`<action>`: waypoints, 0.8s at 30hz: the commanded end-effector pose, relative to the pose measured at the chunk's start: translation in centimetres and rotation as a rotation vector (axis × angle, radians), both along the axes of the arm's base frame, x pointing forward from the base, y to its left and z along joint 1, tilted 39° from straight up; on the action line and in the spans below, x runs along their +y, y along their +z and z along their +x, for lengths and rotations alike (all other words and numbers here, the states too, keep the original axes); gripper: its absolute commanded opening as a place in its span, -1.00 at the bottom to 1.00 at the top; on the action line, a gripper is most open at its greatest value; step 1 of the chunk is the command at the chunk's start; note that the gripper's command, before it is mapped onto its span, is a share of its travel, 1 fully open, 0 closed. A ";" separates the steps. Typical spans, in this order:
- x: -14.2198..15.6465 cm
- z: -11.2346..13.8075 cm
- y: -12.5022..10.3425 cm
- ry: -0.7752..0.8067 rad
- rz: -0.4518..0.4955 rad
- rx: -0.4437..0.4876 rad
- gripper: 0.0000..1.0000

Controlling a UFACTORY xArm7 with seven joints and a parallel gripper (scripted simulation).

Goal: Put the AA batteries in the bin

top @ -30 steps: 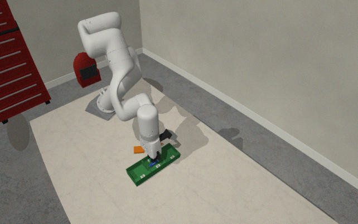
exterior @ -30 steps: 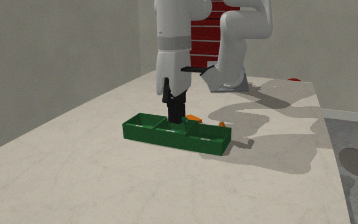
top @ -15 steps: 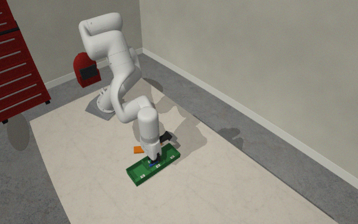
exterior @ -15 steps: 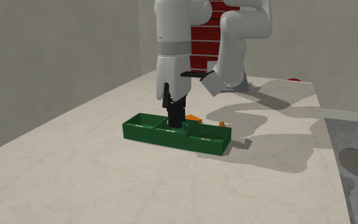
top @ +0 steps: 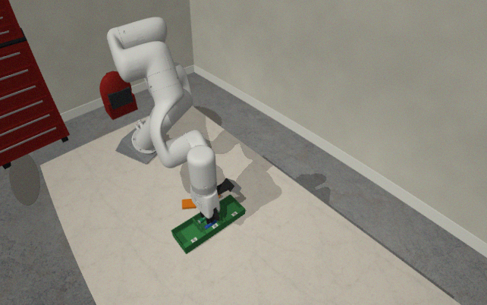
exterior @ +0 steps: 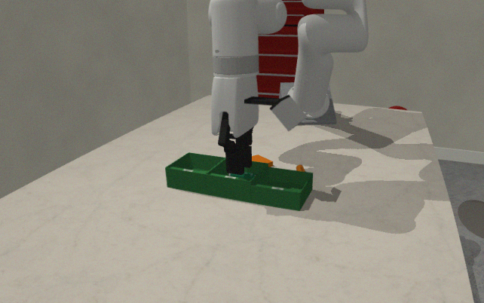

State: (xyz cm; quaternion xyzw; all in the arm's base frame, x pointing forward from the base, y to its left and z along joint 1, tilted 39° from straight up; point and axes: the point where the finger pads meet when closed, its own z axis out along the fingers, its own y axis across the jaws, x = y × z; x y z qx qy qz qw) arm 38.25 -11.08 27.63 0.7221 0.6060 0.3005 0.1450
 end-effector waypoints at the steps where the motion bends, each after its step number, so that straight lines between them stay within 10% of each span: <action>1: -0.1 0.0 0.1 -0.001 -0.001 -0.003 -0.44; 21: -0.5 -1.6 2.3 -0.001 -0.001 -0.003 -0.44; 22: -0.6 -1.9 2.6 -0.001 -0.001 -0.003 1.00; 24: -0.7 -2.4 3.2 -0.001 -0.001 -0.003 1.00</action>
